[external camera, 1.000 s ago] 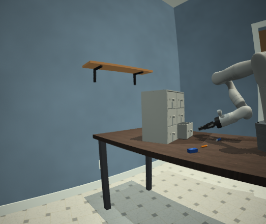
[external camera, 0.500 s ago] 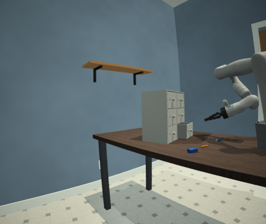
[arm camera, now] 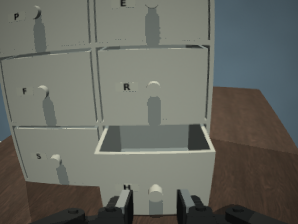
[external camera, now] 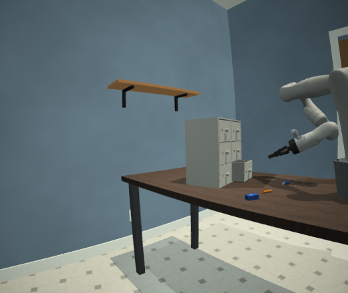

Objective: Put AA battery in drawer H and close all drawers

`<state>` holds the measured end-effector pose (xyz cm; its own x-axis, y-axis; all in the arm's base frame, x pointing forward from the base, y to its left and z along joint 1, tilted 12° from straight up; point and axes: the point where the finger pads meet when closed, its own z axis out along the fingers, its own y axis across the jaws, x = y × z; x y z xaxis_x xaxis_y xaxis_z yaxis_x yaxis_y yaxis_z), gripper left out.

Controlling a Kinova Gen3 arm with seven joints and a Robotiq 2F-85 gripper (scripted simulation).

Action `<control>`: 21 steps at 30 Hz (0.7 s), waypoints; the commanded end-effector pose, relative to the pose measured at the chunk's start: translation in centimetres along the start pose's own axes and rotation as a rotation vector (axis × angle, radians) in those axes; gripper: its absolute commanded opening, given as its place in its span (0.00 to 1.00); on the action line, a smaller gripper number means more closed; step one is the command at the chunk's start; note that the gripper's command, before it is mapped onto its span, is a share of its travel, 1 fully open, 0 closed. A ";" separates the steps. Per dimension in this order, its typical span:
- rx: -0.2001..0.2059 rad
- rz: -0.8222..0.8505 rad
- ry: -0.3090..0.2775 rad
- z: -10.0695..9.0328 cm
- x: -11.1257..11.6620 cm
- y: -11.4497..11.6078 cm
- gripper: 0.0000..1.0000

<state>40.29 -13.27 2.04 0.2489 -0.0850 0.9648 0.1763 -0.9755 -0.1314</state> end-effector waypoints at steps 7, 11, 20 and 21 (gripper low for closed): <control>0.001 -0.008 -0.055 -0.5 0.8 0.0 0.33; 0.000 -0.008 -0.110 -1.0 1.1 0.0 0.33; -0.003 -0.008 -0.233 -2.2 1.7 0.0 0.33; 0.000 -0.008 -0.251 -2.3 1.7 -0.1 0.33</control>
<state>37.92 -13.78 3.00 0.4785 -0.0522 0.8765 0.1611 -0.9761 -0.1461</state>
